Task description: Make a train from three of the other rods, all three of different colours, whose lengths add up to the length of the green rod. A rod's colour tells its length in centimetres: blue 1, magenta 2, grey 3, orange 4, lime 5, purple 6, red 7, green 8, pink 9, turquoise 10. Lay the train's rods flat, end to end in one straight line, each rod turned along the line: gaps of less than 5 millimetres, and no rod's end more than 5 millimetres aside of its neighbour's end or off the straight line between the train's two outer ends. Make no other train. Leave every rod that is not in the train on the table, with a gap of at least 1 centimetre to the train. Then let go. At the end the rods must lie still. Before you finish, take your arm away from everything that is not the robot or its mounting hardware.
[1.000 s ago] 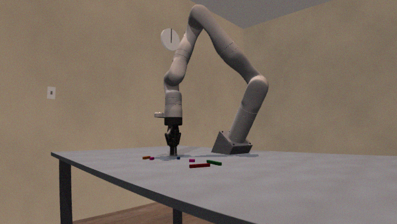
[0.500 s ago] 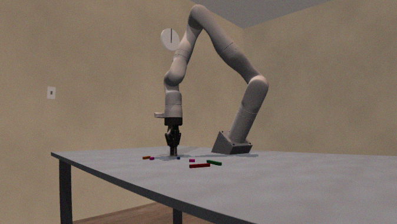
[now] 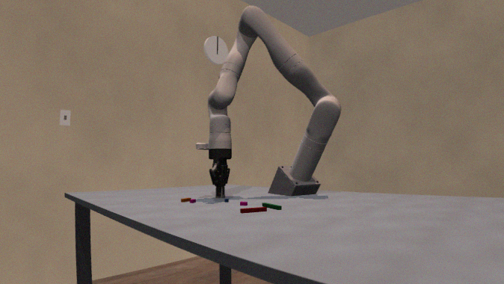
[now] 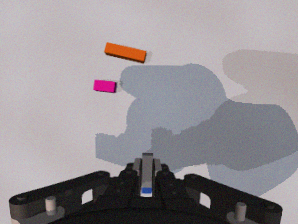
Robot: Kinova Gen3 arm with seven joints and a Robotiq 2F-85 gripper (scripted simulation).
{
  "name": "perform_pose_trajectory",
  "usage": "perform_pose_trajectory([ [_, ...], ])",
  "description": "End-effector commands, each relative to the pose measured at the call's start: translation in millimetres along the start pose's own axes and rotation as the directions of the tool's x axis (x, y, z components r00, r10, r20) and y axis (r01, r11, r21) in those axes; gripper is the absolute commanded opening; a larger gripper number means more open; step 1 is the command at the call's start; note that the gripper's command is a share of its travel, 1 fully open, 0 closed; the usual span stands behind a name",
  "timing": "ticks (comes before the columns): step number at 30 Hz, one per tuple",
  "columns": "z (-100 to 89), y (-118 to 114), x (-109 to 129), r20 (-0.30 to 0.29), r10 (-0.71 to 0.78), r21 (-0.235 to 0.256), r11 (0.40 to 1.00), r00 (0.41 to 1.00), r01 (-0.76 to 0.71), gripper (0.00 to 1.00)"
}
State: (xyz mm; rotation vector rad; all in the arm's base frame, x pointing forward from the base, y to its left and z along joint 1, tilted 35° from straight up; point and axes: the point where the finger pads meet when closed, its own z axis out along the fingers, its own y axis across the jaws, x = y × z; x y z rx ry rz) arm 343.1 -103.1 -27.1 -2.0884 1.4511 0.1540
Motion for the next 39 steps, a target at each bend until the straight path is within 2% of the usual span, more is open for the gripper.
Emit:
perform_pose_trajectory([
  [1,-0.5,0,0,-0.001,0.000,0.000,1.000,1.000,0.000,0.05],
  [23,11.0,0,1,-0.001,0.000,0.000,1.000,1.000,0.000,0.05],
  [39,11.4,0,1,-0.001,0.000,0.000,1.000,1.000,0.000,0.05],
])
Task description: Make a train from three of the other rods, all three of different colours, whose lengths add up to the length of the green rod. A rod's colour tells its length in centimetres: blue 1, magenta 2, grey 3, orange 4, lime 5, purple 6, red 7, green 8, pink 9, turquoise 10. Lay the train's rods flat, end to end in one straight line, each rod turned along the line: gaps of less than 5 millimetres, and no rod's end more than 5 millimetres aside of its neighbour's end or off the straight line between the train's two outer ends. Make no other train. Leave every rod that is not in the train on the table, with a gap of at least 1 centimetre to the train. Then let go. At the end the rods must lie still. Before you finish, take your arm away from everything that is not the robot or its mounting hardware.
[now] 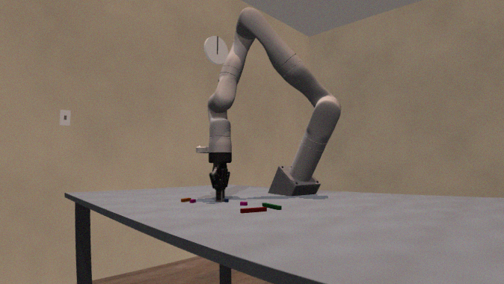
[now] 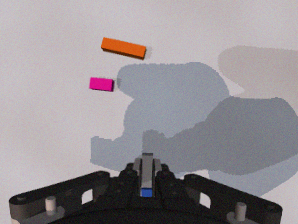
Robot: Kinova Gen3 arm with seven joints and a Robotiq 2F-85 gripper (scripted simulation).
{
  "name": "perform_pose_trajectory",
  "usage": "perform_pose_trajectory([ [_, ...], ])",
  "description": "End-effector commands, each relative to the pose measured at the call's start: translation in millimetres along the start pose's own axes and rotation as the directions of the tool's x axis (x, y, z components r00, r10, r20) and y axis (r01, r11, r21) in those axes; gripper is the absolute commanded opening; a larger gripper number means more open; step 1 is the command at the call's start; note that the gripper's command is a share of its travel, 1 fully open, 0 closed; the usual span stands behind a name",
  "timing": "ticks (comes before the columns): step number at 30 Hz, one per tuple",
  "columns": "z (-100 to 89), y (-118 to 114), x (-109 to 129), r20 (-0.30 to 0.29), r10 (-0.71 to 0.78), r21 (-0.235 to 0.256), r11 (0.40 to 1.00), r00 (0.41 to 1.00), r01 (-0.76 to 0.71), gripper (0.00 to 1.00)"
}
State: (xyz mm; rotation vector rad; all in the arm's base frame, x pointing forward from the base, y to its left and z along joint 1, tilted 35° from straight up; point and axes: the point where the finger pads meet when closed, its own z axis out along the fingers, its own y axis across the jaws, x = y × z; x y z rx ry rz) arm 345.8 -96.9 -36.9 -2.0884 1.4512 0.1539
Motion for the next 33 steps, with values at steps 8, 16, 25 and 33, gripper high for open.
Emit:
perform_pose_trajectory([
  [8,-0.5,-0.1,0.5,-0.001,0.000,0.000,1.000,1.000,0.000,0.05],
  [16,-0.5,-0.1,0.5,-0.001,0.000,0.000,1.000,1.000,0.000,0.05],
  [25,-0.5,-0.1,0.5,-0.001,0.000,0.000,1.000,1.000,0.000,0.08],
  [33,-0.5,-0.1,0.5,-0.001,0.000,0.000,1.000,1.000,0.000,0.16],
])
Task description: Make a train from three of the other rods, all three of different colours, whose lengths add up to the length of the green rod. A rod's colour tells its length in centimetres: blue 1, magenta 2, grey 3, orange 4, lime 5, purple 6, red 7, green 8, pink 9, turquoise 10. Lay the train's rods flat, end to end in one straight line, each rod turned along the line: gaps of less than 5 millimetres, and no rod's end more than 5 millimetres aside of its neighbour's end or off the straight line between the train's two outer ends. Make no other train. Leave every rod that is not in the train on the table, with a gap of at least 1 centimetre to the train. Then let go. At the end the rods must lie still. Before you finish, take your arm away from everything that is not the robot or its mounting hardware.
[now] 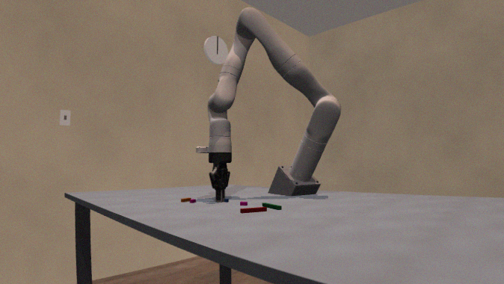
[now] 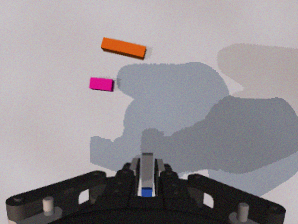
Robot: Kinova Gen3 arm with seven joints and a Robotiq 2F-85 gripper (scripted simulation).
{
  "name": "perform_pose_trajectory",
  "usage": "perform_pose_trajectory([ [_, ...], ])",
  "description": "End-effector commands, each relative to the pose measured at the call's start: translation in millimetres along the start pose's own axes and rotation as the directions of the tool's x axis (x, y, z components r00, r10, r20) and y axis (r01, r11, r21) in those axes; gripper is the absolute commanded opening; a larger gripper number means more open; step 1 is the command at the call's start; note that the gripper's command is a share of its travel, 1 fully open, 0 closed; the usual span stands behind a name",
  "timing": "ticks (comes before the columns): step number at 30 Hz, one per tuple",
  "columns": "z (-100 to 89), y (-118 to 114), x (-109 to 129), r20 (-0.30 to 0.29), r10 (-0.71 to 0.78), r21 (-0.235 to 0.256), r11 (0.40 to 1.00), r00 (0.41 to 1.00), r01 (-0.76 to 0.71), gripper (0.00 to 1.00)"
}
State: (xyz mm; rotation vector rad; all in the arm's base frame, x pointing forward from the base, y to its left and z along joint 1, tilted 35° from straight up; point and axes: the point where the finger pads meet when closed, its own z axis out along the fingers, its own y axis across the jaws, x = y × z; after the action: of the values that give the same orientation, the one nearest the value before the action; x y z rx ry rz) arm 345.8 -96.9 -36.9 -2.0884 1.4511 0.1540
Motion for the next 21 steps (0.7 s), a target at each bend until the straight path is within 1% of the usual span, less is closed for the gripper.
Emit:
perform_pose_trajectory([
  [1,-0.5,-0.1,0.5,-0.001,0.000,0.000,1.000,1.000,0.000,0.20],
  [5,-0.5,-0.1,0.5,-0.001,0.000,0.000,1.000,1.000,0.000,0.20],
  [6,-0.5,-0.1,0.5,-0.001,0.000,0.000,1.000,1.000,0.000,0.24],
  [21,-3.6,-0.1,0.5,-0.001,0.000,0.000,1.000,1.000,0.000,0.24],
])
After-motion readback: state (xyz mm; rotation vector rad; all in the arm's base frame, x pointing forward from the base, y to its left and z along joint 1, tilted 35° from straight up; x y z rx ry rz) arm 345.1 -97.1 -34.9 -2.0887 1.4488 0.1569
